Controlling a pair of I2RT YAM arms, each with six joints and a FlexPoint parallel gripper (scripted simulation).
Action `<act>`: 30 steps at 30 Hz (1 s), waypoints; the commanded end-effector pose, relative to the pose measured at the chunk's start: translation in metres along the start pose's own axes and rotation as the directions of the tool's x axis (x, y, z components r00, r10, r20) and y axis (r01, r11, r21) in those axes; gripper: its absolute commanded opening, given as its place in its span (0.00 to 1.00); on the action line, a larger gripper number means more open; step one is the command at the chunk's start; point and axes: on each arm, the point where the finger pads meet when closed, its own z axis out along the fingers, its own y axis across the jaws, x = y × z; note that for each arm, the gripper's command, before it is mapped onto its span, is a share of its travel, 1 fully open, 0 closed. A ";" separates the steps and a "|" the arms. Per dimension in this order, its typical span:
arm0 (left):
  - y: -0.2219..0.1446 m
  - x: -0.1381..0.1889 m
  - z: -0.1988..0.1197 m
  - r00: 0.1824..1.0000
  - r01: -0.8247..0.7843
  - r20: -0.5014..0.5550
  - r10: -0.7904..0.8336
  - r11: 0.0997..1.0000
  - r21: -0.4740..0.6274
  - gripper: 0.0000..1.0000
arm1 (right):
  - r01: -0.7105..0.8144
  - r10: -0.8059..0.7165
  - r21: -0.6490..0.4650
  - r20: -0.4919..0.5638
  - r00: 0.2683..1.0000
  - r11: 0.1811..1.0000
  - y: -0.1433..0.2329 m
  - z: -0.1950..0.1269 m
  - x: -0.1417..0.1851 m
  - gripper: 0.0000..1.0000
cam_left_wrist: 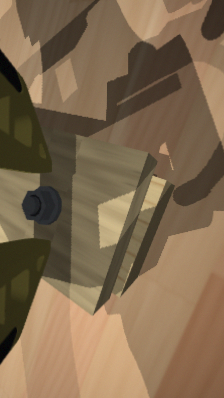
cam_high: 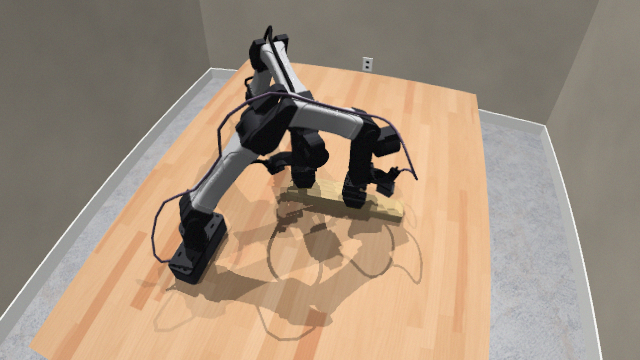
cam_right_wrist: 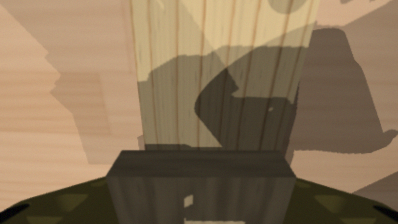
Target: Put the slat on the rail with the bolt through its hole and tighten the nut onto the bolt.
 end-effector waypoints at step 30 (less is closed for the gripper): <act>0.003 -0.001 -0.012 0.124 0.992 0.015 -0.992 0.124 -0.002 0.36 | 0.001 -0.001 -0.010 0.013 1.000 1.000 0.001 -0.005 -0.003 0.67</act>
